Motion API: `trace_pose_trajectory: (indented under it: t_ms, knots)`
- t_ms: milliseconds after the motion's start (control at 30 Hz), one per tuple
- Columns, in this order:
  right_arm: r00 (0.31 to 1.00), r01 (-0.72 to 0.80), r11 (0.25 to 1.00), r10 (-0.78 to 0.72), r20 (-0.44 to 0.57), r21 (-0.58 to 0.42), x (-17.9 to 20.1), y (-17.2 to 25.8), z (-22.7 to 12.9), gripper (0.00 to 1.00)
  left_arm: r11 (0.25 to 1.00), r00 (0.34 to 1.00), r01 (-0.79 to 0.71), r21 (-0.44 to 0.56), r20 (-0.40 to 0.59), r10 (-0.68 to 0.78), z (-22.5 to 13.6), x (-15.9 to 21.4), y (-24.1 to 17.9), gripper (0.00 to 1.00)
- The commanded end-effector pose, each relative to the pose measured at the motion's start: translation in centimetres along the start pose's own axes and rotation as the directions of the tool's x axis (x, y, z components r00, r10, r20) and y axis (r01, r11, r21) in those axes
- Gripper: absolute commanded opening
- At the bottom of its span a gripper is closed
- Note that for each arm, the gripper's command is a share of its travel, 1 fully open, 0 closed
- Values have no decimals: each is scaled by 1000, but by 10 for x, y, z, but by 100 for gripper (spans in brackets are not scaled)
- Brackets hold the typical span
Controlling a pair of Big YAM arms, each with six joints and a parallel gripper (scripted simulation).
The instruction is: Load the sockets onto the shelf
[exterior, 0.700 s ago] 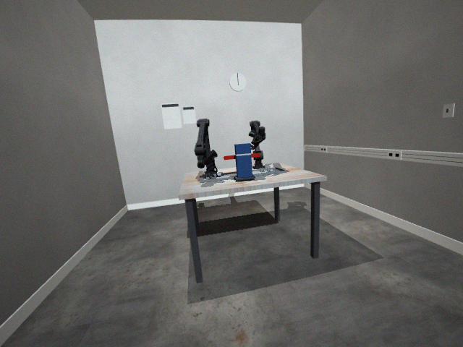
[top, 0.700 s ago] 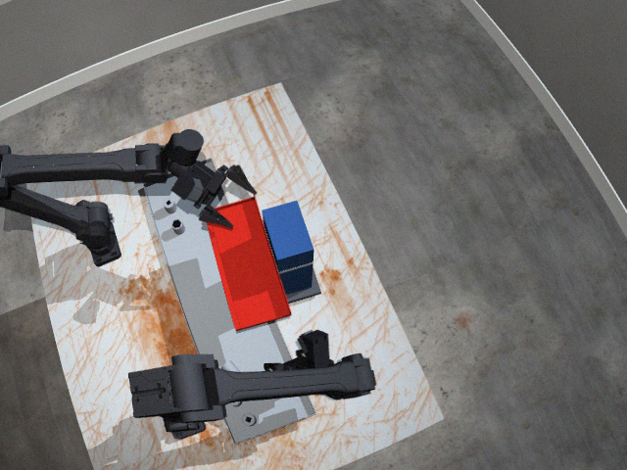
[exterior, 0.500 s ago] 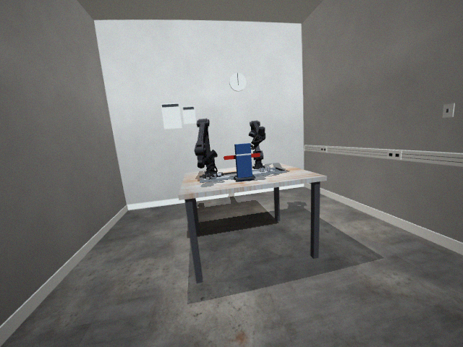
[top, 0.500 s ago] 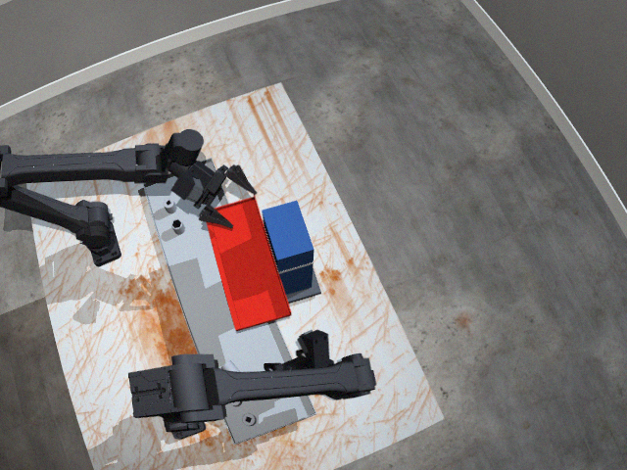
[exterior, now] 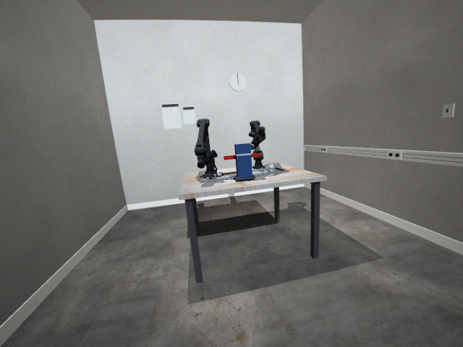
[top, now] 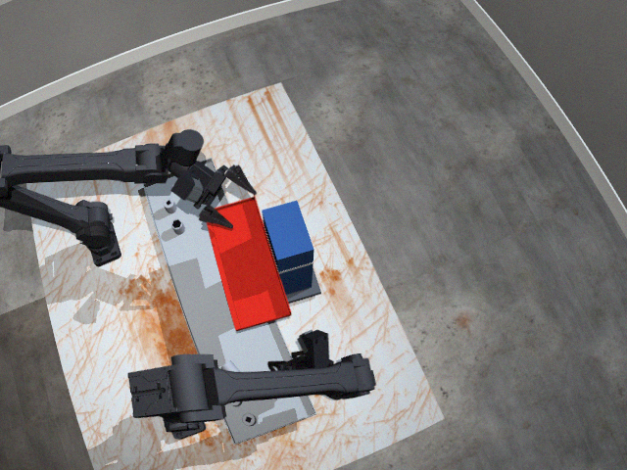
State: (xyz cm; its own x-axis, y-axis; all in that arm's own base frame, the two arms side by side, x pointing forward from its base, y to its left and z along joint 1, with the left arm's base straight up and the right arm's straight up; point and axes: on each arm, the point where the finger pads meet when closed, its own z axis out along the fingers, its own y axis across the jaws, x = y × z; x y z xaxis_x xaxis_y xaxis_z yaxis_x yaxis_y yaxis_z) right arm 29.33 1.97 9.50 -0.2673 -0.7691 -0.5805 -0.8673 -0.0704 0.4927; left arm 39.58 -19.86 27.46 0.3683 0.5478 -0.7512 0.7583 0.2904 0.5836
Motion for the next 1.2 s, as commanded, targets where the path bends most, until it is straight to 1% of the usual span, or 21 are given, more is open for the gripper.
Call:
trace_pose_trajectory:
  t_ms: [0, 100, 200, 333, 400, 467, 567, 767, 900, 967, 1000, 1100, 1167]
  knots:
    - [997, -68, 997, 69, -18, 34, -3, 9, -1, 56, 992, 991, -113, -62, 67, 117, -3, -46, 29, 100]
    - [983, -177, 981, 181, -43, 77, -4, 21, 0, 56, 998, 994, -41, -47, 102, 46, 1, -72, 25, 100]
    - [952, -283, 946, 297, -72, 158, -2, 41, 4, 56, 999, 992, 36, -6, 125, -35, 8, -102, 9, 100]
    - [886, -414, 857, 457, -80, 308, 6, 71, 13, 56, 988, 980, 140, 61, 132, -146, 15, -144, -27, 100]
    - [886, -414, 857, 457, -80, 308, 6, 71, 13, 56, 988, 980, 140, 61, 132, -146, 15, -144, -27, 100]
    - [838, -488, 786, 544, -50, 380, 11, 83, 18, 56, 971, 970, 213, 109, 97, -224, 17, -145, -58, 100]
    - [773, -560, 677, 634, 6, 477, 21, 97, 26, 56, 947, 953, 285, 146, 67, -297, 14, -163, -87, 100]
    - [657, -655, 452, 736, 161, 606, 42, 113, 41, 56, 898, 914, 394, 196, 13, -404, 2, -191, -135, 100]
    - [579, -705, 284, 760, 295, 650, 57, 118, 50, 56, 858, 884, 462, 224, -38, -466, -9, -200, -170, 100]
    - [579, -705, 284, 760, 295, 650, 57, 118, 50, 56, 858, 884, 462, 224, -38, -466, -9, -200, -170, 100]
    - [562, -714, 245, 760, 328, 656, 61, 119, 53, 56, 851, 877, 474, 227, -32, -480, -14, -211, -171, 100]
    - [513, -737, 127, 744, 427, 664, 74, 119, 59, 56, 825, 856, 511, 241, -57, -514, -25, -221, -191, 100]
    - [494, -744, 75, 731, 471, 664, 80, 119, 62, 56, 814, 848, 525, 247, -73, -525, -31, -222, -202, 100]
